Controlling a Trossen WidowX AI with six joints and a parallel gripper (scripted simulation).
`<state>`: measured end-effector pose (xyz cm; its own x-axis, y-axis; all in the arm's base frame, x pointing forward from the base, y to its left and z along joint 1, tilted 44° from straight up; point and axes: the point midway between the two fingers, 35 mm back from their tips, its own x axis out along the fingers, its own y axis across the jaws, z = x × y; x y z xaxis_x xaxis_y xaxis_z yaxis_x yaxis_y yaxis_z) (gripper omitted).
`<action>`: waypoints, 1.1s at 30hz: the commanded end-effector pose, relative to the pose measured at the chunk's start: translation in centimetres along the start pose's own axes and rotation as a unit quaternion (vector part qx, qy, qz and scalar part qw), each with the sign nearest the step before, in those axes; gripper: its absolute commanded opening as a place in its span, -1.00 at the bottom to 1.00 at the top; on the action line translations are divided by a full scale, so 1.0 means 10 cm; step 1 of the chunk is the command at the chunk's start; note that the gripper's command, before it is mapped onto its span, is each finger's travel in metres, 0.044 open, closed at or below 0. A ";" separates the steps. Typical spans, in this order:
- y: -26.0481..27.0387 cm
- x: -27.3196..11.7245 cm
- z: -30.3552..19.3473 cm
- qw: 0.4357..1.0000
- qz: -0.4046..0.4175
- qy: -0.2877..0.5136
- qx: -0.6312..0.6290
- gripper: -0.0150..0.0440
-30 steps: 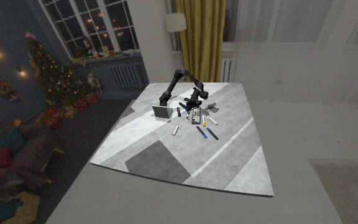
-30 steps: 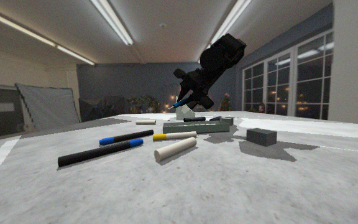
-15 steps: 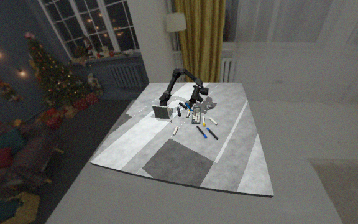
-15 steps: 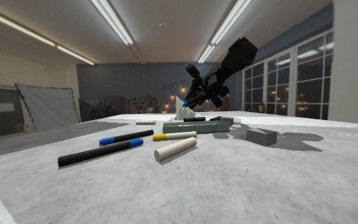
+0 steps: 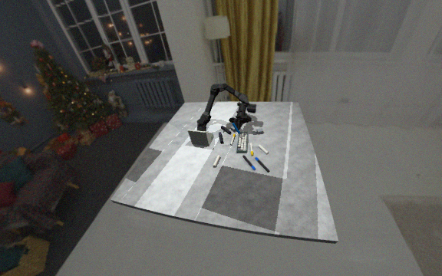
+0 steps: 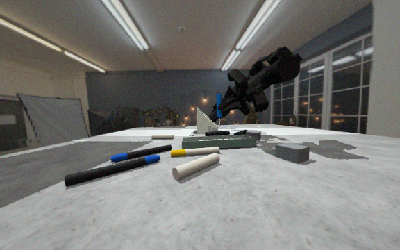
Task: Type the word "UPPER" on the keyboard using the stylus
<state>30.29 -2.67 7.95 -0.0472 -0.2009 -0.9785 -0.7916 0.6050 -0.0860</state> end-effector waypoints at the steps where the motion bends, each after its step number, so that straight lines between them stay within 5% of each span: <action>1: 0.02 -0.11 0.03 0.996 -0.027 -0.003 -0.088 -0.49; 14: 0.11 -0.40 0.14 0.940 -0.096 0.004 -0.327 -0.49; 33: 0.26 -0.21 0.39 0.939 -0.096 0.003 -0.330 -0.49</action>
<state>30.72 2.05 9.78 0.1393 -0.2578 -0.9561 -0.9900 -0.0582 -0.1285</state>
